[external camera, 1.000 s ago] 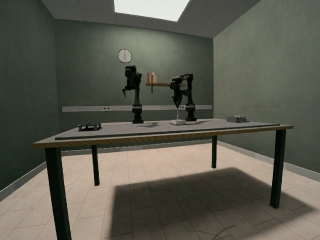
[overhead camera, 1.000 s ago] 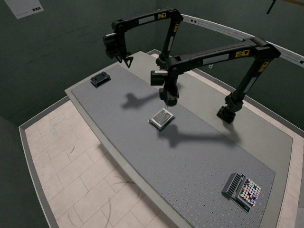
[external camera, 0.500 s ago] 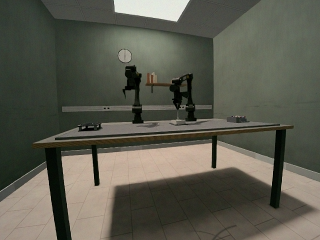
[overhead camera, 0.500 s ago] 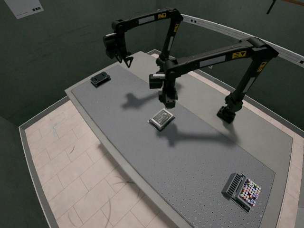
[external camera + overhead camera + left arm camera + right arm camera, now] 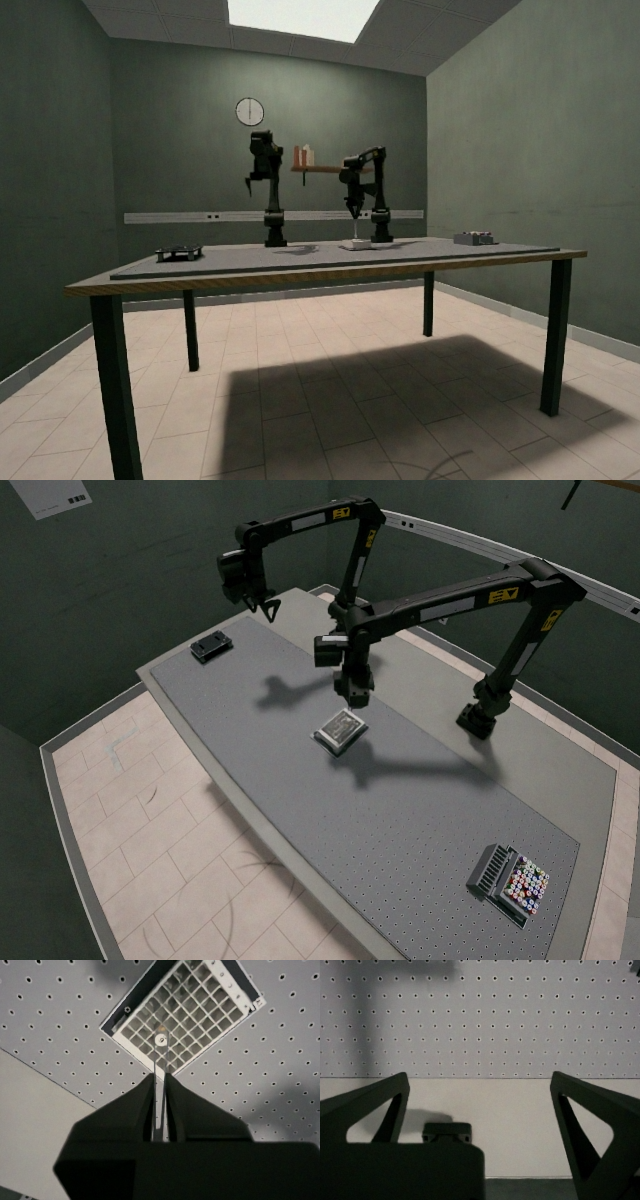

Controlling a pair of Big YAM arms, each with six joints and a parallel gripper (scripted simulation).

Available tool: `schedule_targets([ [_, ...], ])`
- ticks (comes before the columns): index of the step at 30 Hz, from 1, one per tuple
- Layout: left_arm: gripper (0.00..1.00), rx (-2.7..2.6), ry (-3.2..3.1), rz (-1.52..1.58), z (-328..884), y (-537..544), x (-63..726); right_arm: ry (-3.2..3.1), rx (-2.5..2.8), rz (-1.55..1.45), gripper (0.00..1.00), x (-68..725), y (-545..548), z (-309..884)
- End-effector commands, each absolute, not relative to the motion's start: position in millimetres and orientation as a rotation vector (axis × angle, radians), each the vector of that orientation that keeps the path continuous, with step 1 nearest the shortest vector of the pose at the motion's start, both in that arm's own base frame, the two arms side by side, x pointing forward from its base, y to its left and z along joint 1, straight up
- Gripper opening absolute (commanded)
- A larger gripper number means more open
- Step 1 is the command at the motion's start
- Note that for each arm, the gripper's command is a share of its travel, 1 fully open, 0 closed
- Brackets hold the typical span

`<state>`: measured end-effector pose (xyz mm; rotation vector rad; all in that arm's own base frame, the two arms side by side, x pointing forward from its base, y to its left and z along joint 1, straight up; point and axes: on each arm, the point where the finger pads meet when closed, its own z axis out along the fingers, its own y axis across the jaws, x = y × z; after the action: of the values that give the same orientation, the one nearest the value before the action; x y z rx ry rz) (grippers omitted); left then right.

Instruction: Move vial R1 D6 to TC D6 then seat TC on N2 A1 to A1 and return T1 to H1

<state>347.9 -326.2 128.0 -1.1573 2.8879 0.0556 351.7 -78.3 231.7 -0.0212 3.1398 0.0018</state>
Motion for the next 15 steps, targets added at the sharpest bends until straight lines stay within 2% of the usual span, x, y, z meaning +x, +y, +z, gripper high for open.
schedule_targets([
  [1, 0.09, -1.156, 2.862, -0.021, 147.8, -335.9, 356.1, 3.106, -0.007, -0.012, 1.00, 358.7, -80.3, 244.1],
  [15, 0.09, -1.155, 2.862, -0.024, 148.6, -338.9, 356.5, 3.106, -0.007, -0.012, 1.00, 358.7, -80.3, 244.1],
])
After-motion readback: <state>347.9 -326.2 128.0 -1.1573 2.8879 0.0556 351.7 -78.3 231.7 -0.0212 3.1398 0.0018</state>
